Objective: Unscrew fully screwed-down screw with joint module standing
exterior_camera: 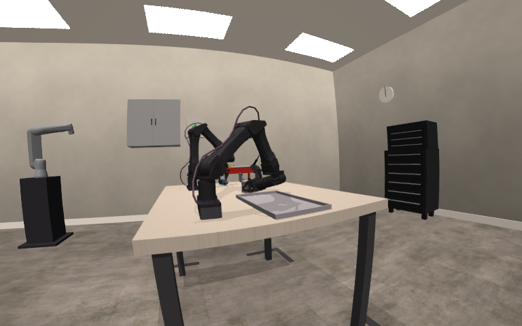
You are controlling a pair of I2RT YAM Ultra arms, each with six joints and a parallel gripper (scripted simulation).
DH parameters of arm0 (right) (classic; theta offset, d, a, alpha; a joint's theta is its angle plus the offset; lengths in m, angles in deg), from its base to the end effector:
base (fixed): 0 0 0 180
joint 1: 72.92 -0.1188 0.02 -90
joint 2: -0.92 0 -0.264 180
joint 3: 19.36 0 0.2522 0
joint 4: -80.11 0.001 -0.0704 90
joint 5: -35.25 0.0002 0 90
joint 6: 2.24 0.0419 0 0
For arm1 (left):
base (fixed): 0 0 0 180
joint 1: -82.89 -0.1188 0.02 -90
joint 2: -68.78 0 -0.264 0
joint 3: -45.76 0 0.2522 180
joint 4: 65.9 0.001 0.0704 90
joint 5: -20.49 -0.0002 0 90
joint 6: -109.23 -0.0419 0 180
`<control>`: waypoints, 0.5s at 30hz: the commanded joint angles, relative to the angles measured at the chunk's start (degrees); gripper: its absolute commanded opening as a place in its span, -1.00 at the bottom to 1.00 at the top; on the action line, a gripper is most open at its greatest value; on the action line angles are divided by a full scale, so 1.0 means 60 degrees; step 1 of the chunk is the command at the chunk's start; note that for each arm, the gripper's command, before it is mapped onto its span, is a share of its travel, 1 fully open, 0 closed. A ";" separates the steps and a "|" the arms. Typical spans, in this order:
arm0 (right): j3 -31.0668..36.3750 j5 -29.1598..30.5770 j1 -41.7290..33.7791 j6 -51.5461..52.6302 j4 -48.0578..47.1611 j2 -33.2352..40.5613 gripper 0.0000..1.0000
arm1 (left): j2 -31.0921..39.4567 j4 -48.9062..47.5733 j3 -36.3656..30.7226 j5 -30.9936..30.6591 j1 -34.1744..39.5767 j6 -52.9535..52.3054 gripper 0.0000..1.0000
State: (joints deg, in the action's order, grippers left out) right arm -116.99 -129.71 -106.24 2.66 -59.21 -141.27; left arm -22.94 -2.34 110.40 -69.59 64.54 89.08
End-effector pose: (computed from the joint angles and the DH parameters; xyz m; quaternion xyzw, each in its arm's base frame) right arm 0.3238 0.2625 0.0227 -0.6941 0.3842 0.5326 0.2951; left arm 0.2380 0.0799 0.1556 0.6959 -0.7181 -0.0018 0.0053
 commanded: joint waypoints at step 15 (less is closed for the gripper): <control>-0.0267 -0.0285 -0.0075 -0.0076 0.0128 0.0015 0.17 | -0.0038 -0.0324 -0.0095 0.0044 0.0013 -0.0054 -0.17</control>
State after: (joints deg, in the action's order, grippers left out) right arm -116.99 -129.71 -106.24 2.66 -59.21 -141.27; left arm -22.92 -2.56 110.29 -69.52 64.52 89.10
